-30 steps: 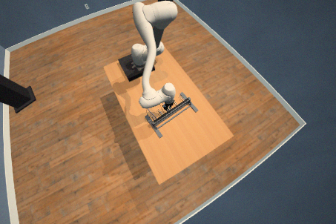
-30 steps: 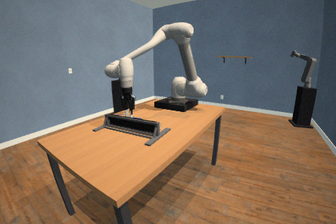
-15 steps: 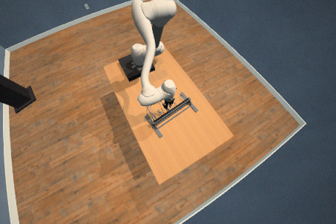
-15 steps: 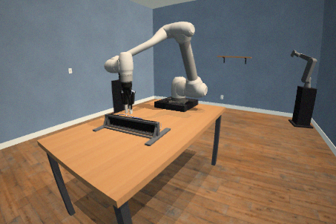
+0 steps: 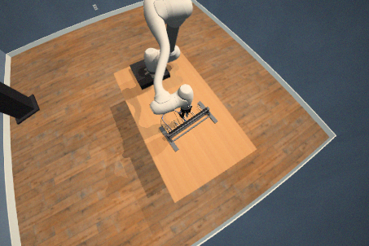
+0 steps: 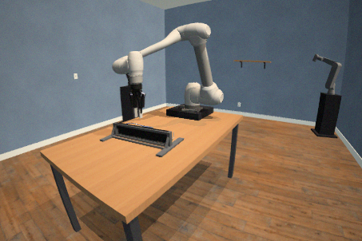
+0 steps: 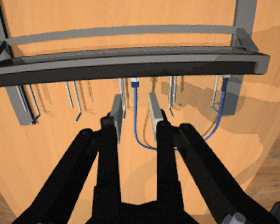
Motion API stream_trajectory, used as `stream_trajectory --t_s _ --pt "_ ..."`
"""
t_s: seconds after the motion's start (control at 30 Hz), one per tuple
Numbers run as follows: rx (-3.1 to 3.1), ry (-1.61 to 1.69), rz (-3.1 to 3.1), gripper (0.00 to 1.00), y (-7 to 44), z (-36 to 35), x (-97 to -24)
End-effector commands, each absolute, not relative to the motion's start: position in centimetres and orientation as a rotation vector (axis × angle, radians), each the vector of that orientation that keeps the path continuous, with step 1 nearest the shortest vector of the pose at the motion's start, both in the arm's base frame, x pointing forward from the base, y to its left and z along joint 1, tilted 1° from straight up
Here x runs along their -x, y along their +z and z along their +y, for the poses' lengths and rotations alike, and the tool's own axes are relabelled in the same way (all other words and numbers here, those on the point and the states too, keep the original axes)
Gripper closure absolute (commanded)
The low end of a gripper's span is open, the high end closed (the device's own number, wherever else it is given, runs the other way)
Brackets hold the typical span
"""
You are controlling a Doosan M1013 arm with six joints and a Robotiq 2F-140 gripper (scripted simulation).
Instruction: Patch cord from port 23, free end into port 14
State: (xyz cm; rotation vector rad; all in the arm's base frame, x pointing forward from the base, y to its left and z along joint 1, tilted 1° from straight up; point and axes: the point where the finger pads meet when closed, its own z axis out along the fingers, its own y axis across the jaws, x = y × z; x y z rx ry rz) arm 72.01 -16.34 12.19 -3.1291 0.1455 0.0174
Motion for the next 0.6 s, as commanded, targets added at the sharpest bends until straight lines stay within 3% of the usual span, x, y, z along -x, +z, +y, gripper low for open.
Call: stream_trajectory --t_s 0.0,0.2,0.23,0.57 --pt "3.129 0.017 0.146 0.78 12.38 -16.34 -72.01" --pt "3.129 0.017 0.146 0.78 12.48 -16.34 -72.01" --pt "3.129 0.017 0.146 1.00 12.48 -16.34 -72.01" --pt "3.129 0.017 0.146 1.00 12.48 -16.34 -72.01"
